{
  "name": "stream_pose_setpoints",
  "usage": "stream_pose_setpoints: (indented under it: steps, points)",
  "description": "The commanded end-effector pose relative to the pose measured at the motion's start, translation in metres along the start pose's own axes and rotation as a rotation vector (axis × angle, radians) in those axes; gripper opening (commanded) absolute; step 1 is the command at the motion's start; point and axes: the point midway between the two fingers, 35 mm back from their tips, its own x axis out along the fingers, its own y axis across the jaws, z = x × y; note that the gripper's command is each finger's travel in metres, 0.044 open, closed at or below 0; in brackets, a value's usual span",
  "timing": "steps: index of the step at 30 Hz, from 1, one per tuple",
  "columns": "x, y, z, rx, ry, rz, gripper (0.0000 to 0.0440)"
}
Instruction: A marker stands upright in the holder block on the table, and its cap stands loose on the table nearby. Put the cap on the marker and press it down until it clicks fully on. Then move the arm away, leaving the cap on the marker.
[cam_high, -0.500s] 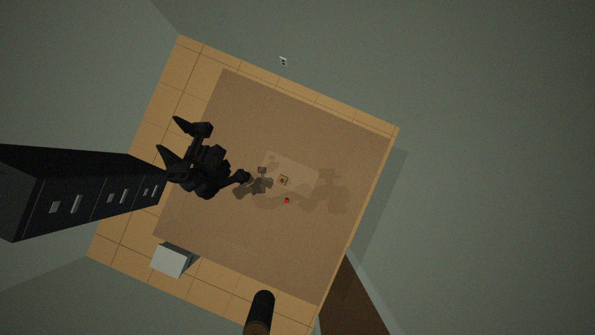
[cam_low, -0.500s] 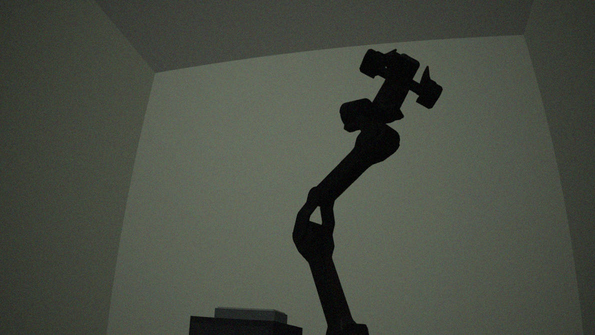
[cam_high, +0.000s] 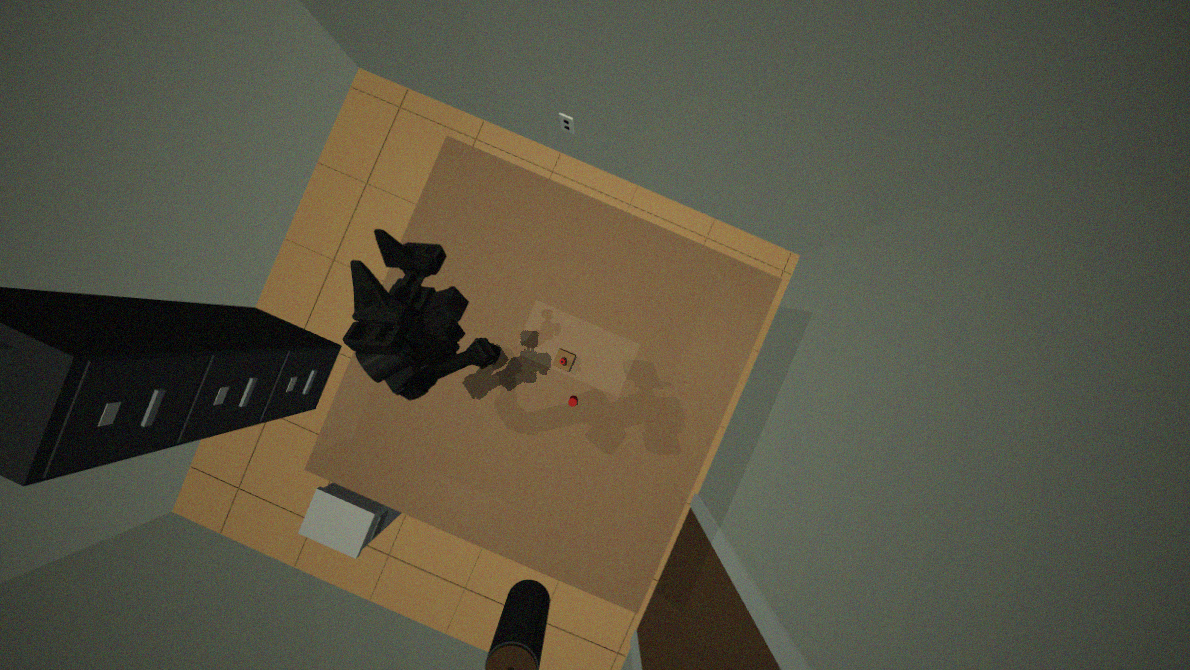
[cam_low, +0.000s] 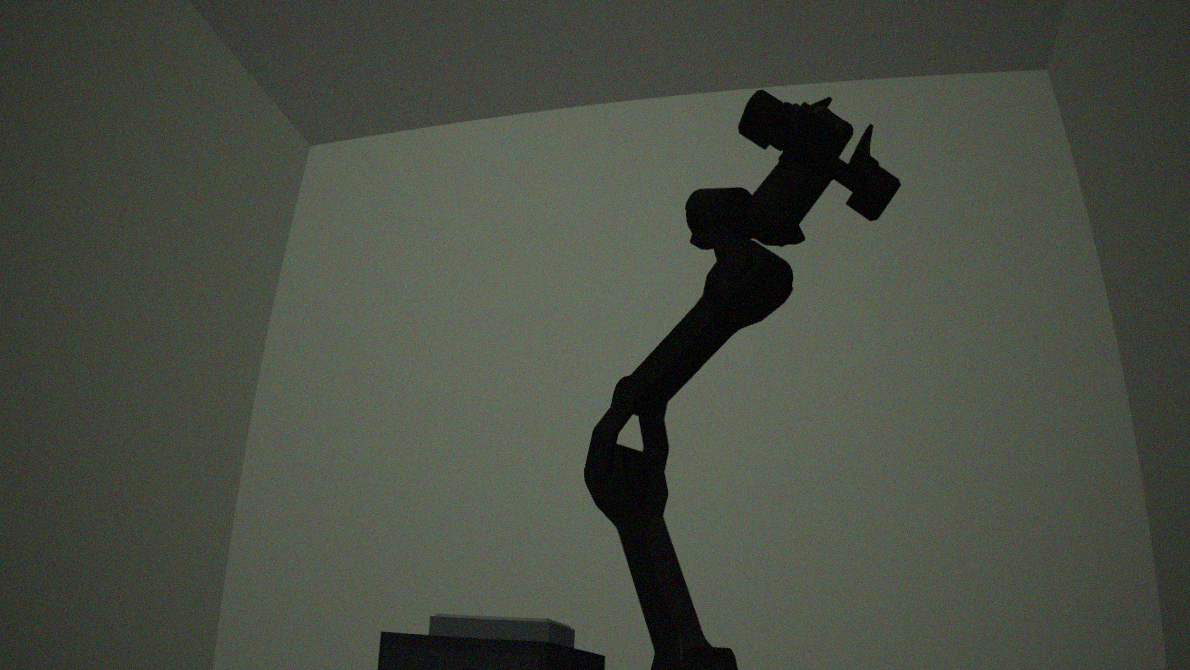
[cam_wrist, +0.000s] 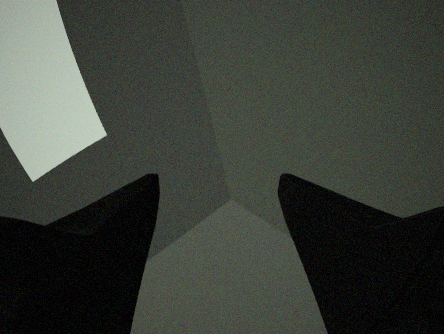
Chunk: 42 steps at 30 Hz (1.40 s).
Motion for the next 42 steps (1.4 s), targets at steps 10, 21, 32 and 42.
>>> stream_pose_setpoints:
  steps: [10, 21, 32, 42]
  points:
    - [-0.002, -0.013, 0.01, -0.018, -0.078, -0.12, 0.0295]
    - [-0.009, -0.031, 0.024, -0.022, -0.153, -0.244, 0.0316]
    - [-0.02, -0.052, 0.039, -0.027, -0.217, -0.379, 0.0327]
    - [-0.035, -0.073, 0.052, -0.029, -0.264, -0.507, 0.033]
